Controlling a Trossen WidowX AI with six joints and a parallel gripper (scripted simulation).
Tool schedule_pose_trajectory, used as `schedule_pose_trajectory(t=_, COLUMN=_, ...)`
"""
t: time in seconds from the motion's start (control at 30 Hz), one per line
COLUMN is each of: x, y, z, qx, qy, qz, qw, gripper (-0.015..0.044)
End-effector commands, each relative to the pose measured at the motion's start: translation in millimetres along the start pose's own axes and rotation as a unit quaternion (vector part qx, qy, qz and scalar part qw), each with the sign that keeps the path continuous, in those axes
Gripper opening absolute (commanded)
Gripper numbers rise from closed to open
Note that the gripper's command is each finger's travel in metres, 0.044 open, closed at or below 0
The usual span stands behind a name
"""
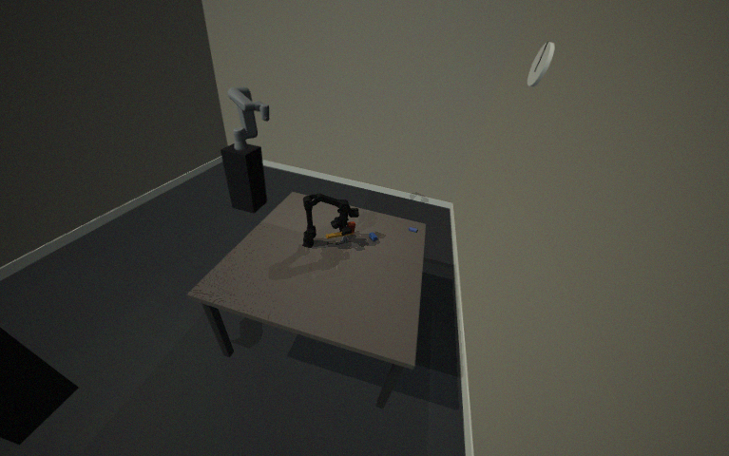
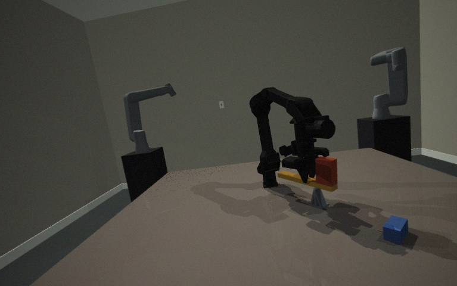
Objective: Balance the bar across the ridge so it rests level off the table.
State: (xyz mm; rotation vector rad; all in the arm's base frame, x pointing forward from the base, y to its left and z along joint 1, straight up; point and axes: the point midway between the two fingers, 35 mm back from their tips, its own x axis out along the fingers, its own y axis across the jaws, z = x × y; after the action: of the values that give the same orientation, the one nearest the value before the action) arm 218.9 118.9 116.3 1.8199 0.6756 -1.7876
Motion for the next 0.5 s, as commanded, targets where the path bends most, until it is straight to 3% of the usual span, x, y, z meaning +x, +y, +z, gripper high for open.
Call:
schedule_pose_trajectory(t=0.0, x=0.2, y=-0.3, z=-0.7, qx=0.002, qy=0.002, qz=-0.001, qw=1.0, gripper=0.0)
schedule_pose_trajectory(t=0.47, x=1.3, y=-0.3, z=-0.8, qx=0.002, qy=0.002, qz=-0.001, qw=1.0, gripper=0.0)
